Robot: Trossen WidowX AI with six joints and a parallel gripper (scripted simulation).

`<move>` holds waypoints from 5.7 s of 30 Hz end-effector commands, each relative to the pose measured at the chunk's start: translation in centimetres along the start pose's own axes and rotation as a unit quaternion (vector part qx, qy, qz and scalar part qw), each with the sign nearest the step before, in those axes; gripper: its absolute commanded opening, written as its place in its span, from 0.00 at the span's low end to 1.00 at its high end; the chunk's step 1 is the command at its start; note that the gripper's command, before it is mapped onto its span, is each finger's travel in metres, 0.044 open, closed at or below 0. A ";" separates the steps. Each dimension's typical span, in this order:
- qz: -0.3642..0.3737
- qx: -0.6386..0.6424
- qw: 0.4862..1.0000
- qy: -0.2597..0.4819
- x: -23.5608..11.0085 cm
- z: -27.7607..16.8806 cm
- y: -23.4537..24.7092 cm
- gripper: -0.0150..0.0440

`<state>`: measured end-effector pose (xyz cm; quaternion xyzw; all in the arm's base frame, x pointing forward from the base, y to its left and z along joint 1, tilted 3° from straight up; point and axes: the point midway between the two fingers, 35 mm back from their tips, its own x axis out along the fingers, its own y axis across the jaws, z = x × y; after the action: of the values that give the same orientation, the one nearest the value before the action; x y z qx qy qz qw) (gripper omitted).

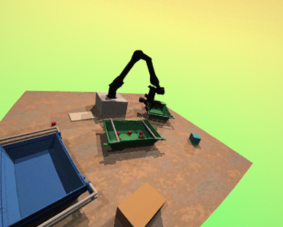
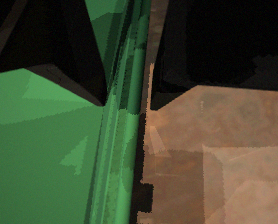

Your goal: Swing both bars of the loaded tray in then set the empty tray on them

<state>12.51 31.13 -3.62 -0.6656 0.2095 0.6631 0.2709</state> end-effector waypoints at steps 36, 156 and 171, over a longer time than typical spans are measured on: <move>0.003 -0.001 1.000 0.000 -8.6 0.0 -0.1 0.25; 0.005 0.323 0.946 0.015 -17.7 -23.5 1.0 0.25; 0.004 0.396 0.918 0.017 -17.9 -28.5 3.9 0.25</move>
<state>30.75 9.67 12.62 -0.5189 0.4610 0.5267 0.4907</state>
